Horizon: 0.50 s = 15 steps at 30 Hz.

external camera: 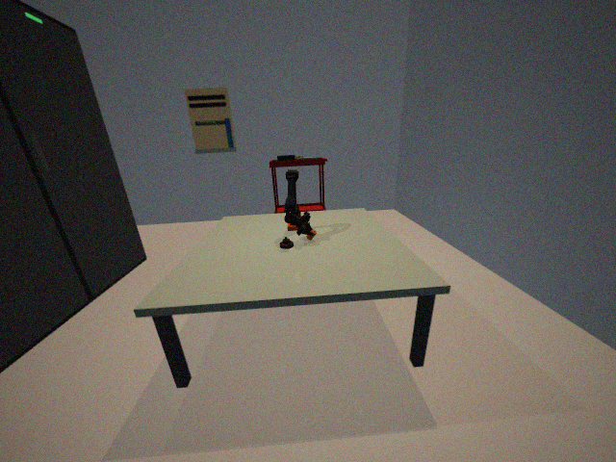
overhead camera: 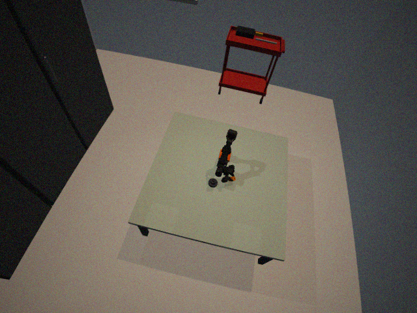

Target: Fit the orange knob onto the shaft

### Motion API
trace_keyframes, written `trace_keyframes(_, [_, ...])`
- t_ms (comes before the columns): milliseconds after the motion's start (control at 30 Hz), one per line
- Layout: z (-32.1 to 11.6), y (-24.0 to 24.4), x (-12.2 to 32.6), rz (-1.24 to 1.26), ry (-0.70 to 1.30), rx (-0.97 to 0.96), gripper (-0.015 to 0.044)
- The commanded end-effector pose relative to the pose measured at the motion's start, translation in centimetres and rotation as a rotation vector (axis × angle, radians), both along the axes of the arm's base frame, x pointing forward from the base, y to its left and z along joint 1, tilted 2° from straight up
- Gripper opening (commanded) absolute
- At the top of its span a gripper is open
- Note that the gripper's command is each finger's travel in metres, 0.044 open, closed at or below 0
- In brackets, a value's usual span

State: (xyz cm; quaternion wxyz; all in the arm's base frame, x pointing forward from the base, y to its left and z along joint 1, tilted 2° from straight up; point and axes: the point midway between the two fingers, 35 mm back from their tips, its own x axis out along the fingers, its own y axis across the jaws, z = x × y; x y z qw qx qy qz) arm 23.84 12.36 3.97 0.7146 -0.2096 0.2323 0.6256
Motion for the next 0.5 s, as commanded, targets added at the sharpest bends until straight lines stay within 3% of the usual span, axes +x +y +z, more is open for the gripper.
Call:
trace_keyframes(0, [-0.1,-0.4,-0.1,0.004,-0.015,0.072,0.0181])
trace_keyframes(367, [-0.5,-1.6,-0.3,0.007,-0.037,0.249,0.0181])
trace_keyframes(467, [-0.4,-1.5,-0.3,0.006,-0.032,0.209,0.0181])
